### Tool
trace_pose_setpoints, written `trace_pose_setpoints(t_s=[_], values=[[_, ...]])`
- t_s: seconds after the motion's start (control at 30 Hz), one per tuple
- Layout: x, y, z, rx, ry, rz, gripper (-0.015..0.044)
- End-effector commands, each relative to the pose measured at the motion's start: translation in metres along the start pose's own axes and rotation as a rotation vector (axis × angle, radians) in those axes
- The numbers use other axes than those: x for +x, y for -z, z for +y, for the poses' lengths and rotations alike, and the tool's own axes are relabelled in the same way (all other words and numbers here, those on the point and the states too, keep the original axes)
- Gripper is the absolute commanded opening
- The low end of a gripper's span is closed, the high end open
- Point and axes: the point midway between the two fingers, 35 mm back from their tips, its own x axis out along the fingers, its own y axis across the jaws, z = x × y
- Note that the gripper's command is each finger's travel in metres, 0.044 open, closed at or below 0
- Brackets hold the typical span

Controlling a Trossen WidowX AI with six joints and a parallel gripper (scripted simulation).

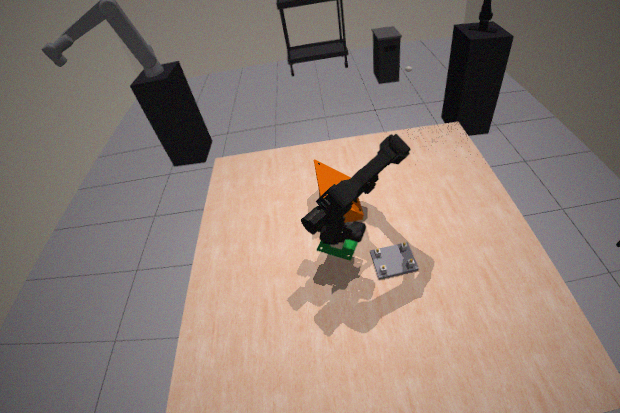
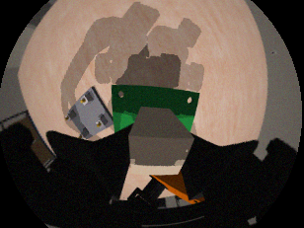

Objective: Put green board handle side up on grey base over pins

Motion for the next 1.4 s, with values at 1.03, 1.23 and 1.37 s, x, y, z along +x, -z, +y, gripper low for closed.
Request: trace_pose_setpoints(t_s=[1.03,1.23,1.37], values=[[-0.006,0.004,0.082,-0.223,0.019,-0.019,0.0],[-0.006,0.007,0.097,-0.266,0.018,-0.019,0.0],[-0.006,0.009,0.106,-0.297,0.018,-0.019,0.0]])
